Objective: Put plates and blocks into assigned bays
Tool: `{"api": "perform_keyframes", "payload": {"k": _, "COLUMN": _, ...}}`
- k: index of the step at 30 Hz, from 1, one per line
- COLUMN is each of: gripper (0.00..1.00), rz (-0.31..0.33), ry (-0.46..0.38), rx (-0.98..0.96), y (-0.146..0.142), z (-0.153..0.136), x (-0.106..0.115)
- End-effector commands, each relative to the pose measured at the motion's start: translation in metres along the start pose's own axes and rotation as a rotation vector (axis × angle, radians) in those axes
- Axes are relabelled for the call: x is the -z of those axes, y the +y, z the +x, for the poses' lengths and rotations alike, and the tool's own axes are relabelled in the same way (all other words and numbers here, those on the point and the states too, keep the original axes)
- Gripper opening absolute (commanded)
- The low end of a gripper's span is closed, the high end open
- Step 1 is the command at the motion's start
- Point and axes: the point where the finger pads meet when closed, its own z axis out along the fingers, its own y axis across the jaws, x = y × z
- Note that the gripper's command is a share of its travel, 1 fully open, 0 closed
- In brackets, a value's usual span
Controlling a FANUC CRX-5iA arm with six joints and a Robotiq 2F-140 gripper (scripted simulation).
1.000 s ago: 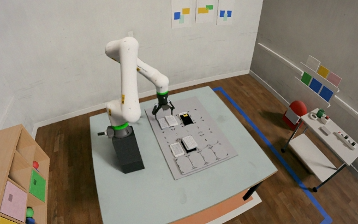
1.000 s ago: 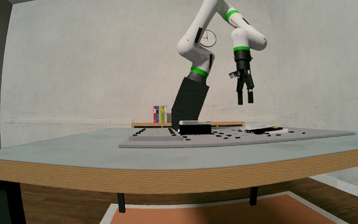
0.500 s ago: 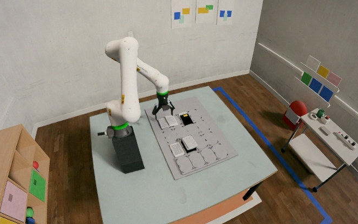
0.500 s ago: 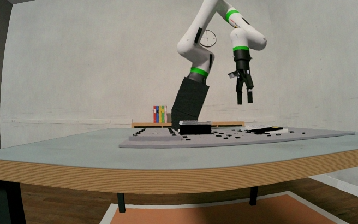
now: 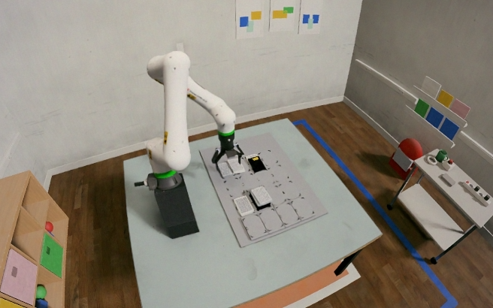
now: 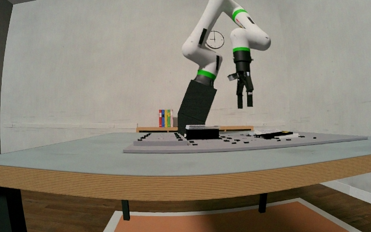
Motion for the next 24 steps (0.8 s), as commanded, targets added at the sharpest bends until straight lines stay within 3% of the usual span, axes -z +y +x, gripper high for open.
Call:
{"api": "perform_keyframes", "payload": {"k": 1, "gripper": 1.0, "rz": 0.001, "ry": -0.001, "rx": 0.001, "y": -0.001, "z": 0.015, "x": 0.0}}
{"api": "perform_keyframes", "payload": {"k": 24, "gripper": 1.0, "rz": 0.001, "ry": -0.001, "rx": 0.001, "y": -0.001, "z": 0.099, "x": 0.0}}
